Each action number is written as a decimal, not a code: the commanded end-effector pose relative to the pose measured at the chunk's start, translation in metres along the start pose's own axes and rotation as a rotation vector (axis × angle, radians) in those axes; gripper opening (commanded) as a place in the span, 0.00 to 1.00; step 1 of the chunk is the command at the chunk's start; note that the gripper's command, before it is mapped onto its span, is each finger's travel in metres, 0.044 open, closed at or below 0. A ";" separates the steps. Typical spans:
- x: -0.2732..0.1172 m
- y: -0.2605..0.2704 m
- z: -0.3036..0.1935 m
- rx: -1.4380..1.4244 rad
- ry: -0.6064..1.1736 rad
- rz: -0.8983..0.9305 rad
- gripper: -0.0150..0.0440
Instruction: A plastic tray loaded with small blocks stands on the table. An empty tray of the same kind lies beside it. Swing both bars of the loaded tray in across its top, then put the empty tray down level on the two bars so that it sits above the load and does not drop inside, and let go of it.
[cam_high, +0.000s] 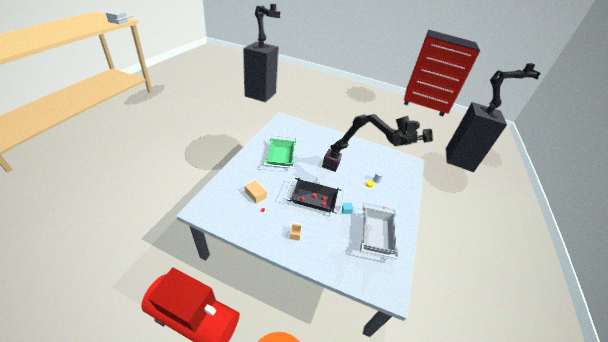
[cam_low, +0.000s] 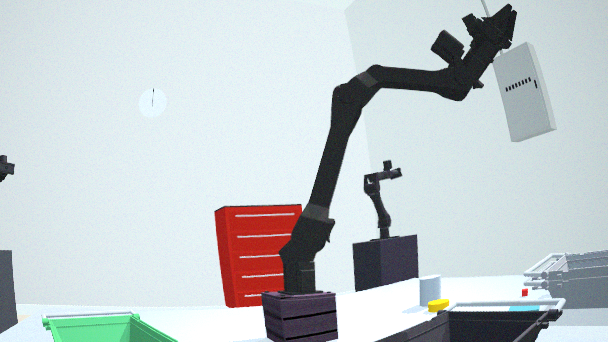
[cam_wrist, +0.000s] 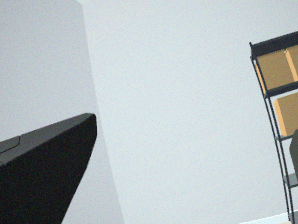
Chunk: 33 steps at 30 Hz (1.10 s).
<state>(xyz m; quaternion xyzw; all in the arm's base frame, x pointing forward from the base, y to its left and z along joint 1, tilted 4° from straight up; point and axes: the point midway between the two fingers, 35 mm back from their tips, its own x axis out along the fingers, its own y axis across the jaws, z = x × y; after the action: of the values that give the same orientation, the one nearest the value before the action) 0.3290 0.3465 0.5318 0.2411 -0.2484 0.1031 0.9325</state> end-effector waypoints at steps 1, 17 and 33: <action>0.000 0.000 0.000 0.000 0.000 0.000 0.89; 0.015 -0.045 -0.120 -0.291 0.347 0.093 0.40; -0.077 -0.233 -0.290 -0.493 1.253 0.001 0.40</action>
<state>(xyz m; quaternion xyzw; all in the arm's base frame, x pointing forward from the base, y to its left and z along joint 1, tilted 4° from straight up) 0.4610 0.3077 0.2190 -0.0778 0.2447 0.1691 0.9516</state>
